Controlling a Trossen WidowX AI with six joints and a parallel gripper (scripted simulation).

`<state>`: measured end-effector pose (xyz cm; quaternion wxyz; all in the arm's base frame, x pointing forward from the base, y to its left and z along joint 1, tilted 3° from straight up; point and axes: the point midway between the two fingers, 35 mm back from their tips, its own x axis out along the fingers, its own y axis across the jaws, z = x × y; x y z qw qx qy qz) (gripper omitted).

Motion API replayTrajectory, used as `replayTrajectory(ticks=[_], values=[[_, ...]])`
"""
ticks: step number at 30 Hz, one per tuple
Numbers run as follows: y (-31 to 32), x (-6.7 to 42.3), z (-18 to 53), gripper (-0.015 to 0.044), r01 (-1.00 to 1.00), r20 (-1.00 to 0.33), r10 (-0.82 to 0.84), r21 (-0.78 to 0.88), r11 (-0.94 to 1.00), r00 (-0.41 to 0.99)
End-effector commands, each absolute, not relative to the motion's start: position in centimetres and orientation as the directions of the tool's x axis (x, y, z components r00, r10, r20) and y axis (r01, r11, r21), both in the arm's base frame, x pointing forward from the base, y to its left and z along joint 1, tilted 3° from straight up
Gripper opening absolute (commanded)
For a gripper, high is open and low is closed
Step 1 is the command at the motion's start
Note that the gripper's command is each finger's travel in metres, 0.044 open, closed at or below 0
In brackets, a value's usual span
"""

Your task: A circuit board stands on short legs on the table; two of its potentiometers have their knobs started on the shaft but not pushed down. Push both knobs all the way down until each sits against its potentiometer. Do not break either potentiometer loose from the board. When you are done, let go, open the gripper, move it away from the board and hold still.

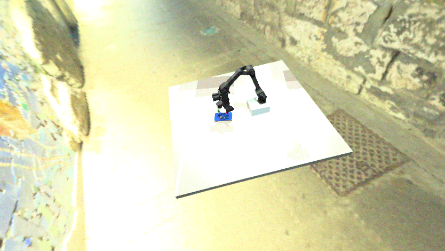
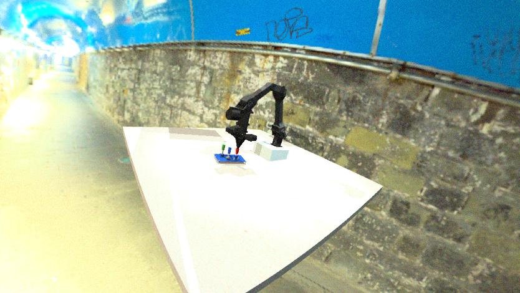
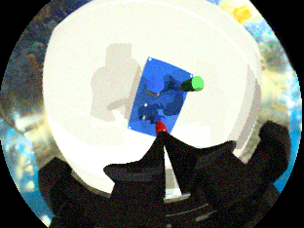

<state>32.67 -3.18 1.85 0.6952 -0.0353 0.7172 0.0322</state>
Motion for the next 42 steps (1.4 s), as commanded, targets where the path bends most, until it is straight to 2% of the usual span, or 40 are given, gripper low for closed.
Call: replayTrajectory(ticks=[1,42], values=[[-3.24,32.75,1.46,0.0,-0.1,-0.999,-0.008,-0.005,0.995,-0.031],[-3.24,32.72,0.76,0.0,-0.1,-0.999,-0.008,-0.005,0.995,-0.031]])
